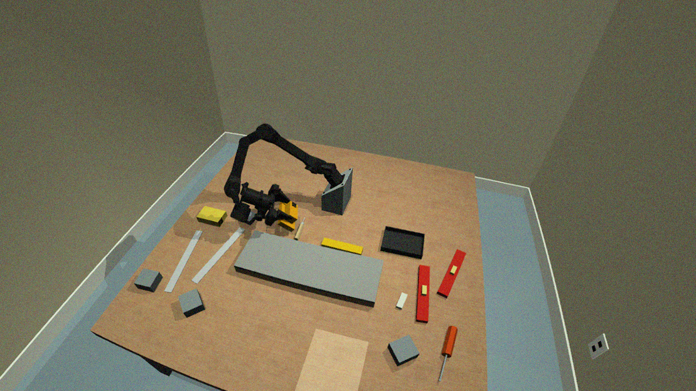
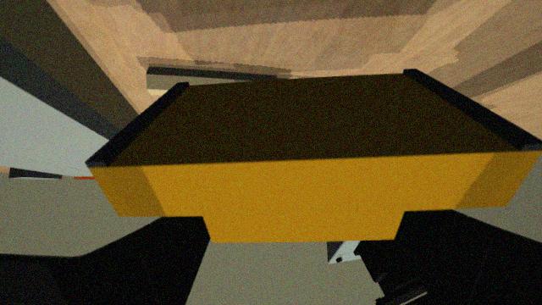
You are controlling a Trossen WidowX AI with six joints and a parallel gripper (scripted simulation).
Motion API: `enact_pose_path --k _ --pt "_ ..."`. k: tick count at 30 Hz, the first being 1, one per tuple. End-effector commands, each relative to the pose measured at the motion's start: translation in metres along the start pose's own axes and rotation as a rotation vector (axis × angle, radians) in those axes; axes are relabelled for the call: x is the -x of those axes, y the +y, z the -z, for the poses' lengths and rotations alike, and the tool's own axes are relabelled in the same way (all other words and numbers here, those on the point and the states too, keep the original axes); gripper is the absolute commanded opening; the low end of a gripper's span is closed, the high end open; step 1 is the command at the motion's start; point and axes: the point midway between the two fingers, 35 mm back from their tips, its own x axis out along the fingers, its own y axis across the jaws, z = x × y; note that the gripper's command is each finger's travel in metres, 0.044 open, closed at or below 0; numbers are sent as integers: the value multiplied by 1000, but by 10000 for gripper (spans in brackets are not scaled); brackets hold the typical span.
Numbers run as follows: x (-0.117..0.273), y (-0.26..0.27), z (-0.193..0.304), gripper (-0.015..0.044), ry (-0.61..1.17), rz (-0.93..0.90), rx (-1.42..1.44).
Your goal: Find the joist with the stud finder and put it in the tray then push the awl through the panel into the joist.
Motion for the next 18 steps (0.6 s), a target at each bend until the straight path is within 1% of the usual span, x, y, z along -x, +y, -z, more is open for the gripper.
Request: enact_pose_path --k 1,13,18 --pt "-5 1 -7 0 7 5 3" --pt "-9 -9 -15 0 -1 1 -1" --pt "-10 -6 -18 131 -2 0 -3"
